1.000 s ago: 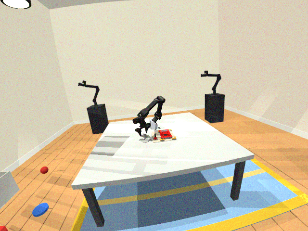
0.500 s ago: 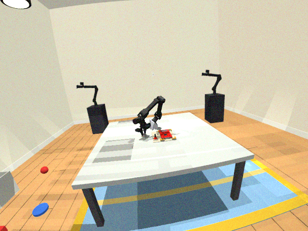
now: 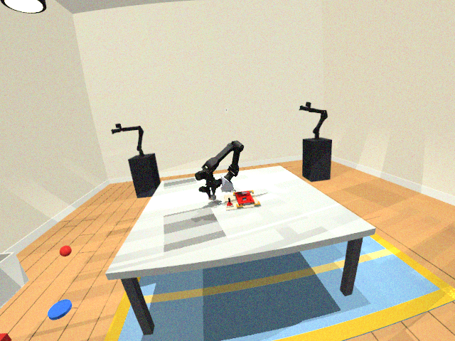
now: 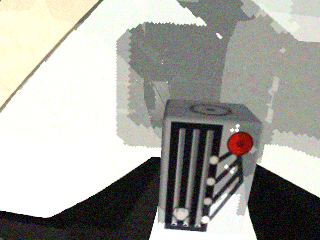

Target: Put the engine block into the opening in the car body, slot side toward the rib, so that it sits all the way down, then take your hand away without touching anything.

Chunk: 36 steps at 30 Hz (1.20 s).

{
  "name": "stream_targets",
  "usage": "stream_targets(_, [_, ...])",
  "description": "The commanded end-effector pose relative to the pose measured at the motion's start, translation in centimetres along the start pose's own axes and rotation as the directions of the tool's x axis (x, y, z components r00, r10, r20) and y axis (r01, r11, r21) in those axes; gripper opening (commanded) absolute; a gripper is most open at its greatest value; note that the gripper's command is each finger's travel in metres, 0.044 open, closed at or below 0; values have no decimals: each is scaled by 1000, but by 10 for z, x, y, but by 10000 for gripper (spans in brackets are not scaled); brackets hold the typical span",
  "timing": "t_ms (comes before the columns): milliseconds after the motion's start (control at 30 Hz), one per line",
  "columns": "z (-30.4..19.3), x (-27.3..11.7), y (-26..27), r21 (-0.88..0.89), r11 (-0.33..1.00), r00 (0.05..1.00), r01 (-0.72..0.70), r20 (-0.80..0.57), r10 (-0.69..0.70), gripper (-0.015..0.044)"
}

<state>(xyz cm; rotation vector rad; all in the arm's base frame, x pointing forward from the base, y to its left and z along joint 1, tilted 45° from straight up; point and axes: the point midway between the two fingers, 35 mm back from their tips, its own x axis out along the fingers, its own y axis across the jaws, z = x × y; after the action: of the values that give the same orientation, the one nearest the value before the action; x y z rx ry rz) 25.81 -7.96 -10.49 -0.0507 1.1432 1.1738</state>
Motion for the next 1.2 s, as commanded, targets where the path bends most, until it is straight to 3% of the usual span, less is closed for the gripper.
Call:
stream_targets(0, [-1,-12,-2,-6,1000,1000,5,-5,-5,0])
stream_targets(933, [-5,-100,5,-5,1000,1000,4,-8,-4,0])
stream_targets(1167, [3,-103,7,18,1000,1000,6,-16,-6,0])
